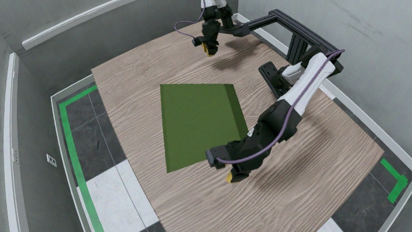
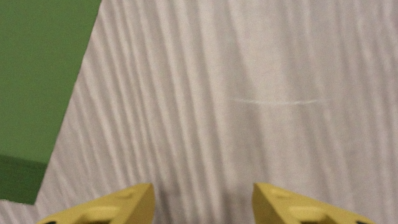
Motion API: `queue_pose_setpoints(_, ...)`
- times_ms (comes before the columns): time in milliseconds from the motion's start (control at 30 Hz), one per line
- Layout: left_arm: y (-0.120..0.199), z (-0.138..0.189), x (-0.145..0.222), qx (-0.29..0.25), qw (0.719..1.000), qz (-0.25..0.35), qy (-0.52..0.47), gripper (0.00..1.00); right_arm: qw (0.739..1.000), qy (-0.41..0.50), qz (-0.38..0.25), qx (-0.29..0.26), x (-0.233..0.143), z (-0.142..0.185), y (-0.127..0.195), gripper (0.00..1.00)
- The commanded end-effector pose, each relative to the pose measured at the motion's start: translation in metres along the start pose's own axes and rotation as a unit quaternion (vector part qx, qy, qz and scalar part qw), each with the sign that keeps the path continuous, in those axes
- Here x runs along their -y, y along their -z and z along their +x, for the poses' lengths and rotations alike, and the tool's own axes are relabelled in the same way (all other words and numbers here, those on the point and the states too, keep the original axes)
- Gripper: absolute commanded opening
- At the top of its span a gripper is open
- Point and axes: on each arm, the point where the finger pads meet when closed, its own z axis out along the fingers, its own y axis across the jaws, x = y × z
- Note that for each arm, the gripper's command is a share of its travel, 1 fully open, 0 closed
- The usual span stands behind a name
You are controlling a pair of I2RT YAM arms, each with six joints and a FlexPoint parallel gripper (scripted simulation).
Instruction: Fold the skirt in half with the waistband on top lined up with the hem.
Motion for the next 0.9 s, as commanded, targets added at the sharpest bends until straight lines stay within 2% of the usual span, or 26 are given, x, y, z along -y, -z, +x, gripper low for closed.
queue_pose_setpoints(0,-0.018,0.060,0.047,-0.116,0.987,0.098,-0.054,0.48,0.995,-0.084,0.031,0.036,-0.038,-0.009,-0.003,0.48)
queue_pose_setpoints(33,-0.020,0.069,0.054,-0.116,0.987,0.098,-0.054,0.48,0.995,-0.084,0.031,0.037,-0.048,-0.003,-0.005,0.48)
queue_pose_setpoints(67,-0.004,0.070,0.051,-0.097,0.991,0.080,-0.051,0.48,0.995,-0.084,0.031,0.037,-0.059,0.002,-0.006,0.48)
queue_pose_setpoints(400,-0.027,0.154,0.123,-0.084,0.992,0.079,-0.049,0.48,0.996,-0.083,0.031,0.030,-0.162,0.057,-0.024,0.48)
queue_pose_setpoints(467,-0.027,0.154,0.123,-0.084,0.992,0.079,-0.049,0.48,0.996,-0.083,0.031,0.030,-0.162,0.057,-0.024,0.48)
queue_pose_setpoints(567,-0.033,0.181,0.145,-0.085,0.992,0.079,-0.050,0.48,0.996,-0.083,0.032,0.030,-0.188,0.070,-0.028,0.48)
queue_pose_setpoints(833,-0.052,0.259,0.209,-0.096,0.990,0.092,-0.052,0.48,0.995,-0.088,0.036,0.034,-0.186,0.065,-0.030,0.48)
queue_pose_setpoints(867,-0.052,0.260,0.210,-0.096,0.990,0.092,-0.052,0.48,0.995,-0.088,0.036,0.034,-0.185,0.066,-0.030,0.48)
